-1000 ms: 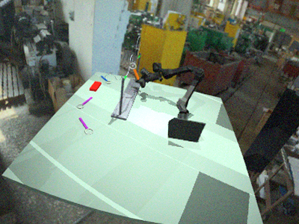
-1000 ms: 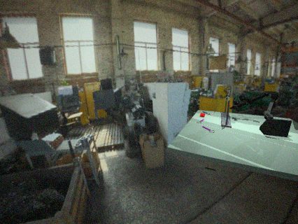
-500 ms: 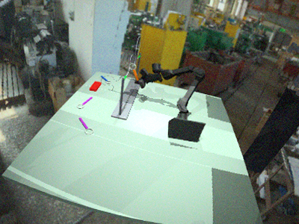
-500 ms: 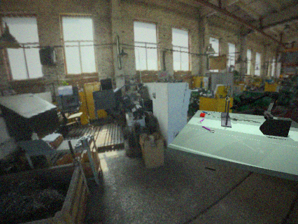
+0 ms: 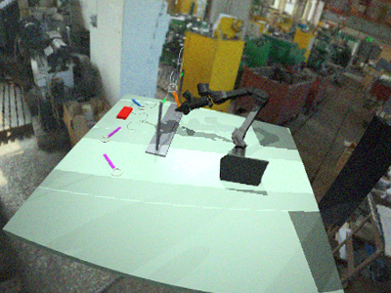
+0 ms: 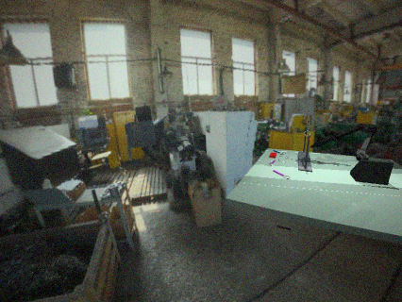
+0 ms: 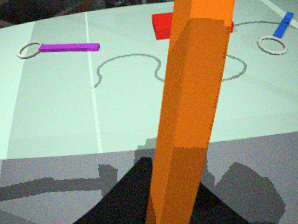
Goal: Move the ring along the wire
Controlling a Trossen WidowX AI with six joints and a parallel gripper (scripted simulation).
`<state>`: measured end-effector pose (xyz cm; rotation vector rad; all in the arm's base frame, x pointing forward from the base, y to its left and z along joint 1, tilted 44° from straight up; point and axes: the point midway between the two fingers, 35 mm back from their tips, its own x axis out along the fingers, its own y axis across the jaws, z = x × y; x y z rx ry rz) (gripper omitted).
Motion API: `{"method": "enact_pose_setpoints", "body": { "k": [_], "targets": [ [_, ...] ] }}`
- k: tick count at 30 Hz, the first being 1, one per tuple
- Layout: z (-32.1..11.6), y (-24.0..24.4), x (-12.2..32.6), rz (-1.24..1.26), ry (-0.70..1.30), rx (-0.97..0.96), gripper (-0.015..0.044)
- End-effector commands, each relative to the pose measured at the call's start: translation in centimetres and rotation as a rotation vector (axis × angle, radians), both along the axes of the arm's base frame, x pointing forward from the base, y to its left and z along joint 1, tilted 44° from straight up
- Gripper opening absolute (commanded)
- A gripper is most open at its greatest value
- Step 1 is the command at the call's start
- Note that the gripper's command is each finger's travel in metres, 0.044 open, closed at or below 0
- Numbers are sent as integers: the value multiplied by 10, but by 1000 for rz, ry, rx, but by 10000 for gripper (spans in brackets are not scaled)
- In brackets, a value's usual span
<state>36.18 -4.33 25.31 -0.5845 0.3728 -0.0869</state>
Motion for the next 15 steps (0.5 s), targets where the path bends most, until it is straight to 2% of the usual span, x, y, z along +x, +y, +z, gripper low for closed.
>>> {"method": "enact_pose_setpoints", "body": {
  "k": [1, 15],
  "targets": [
    [-2, 9, -2, 4, 3, 54, -150],
    [-18, 54, -10, 21, 65, 369, -150]
  ]
}}
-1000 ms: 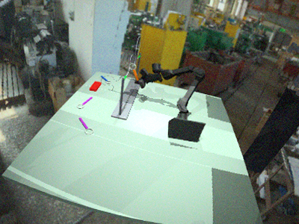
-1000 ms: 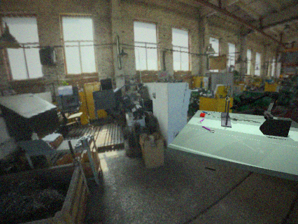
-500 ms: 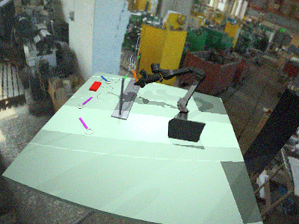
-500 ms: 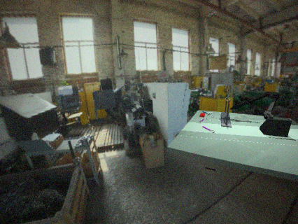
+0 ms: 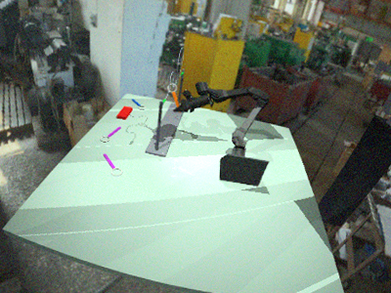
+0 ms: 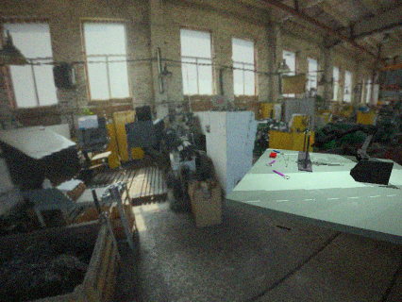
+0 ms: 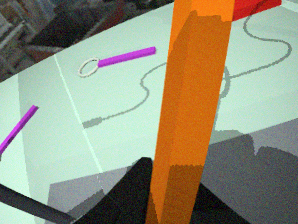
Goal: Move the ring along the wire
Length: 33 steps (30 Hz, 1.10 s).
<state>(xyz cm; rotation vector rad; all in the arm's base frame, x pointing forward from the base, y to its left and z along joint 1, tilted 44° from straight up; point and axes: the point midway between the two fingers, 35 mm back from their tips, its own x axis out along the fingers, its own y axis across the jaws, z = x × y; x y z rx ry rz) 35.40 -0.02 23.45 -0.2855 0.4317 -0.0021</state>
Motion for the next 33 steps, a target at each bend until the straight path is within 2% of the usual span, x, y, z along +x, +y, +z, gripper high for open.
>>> {"method": "enact_pose_setpoints", "body": {
  "k": [1, 16, 33],
  "targets": [
    [0, 14, -3, 11, 9, 86, -150],
    [3, 68, -14, 30, 79, 454, -150],
    [30, 121, -25, 49, 158, 858, -150]
  ]
}}
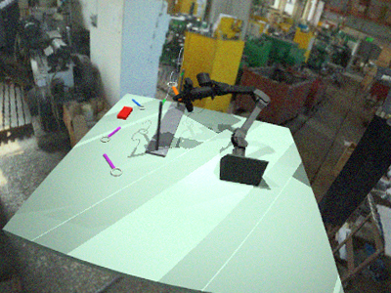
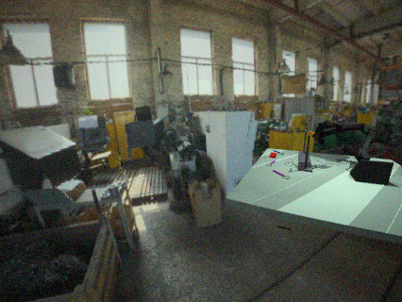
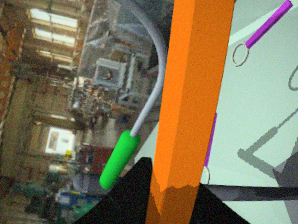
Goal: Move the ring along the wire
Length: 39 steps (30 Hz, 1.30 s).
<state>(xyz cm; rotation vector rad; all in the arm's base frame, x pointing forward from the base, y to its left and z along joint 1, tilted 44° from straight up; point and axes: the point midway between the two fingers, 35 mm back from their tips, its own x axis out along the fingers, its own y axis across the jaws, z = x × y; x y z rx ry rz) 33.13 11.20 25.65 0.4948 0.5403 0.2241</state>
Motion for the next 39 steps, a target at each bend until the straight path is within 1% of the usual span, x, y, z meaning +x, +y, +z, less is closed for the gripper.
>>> {"method": "enact_pose_setpoints", "body": {
  "k": [1, 13, 21, 28, 39],
  "targets": [
    [10, 11, -3, 11, 11, 84, -150],
    [34, 34, -9, 20, 50, 284, -150],
    [44, 40, -11, 22, 58, 327, -150],
    [47, 41, -11, 21, 51, 292, -150],
    [41, 35, -9, 12, 16, 113, -150]
  ]
}}
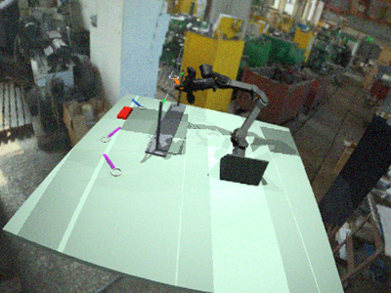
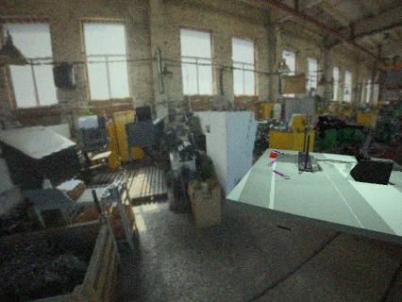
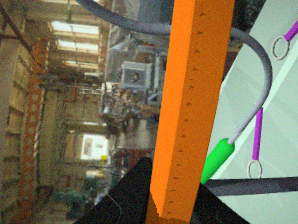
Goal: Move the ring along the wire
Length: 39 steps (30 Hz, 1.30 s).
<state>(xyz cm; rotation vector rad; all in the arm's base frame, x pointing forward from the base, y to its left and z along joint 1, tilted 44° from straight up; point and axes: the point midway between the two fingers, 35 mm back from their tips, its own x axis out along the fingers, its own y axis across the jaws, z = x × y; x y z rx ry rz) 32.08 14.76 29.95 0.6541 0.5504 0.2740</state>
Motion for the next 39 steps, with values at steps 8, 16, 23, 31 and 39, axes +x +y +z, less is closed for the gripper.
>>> {"method": "enact_pose_setpoints", "body": {
  "k": [8, 16, 23, 31, 39],
  "targets": [
    [-9, -9, 3, -7, -42, -225, -150],
    [-14, -19, 5, -16, -76, -395, -150],
    [-17, -30, 8, -24, -108, -560, -150],
    [-19, -42, 10, -34, -146, -748, -150],
    [-17, -55, 13, -44, -183, -937, -150]
  ]
}}
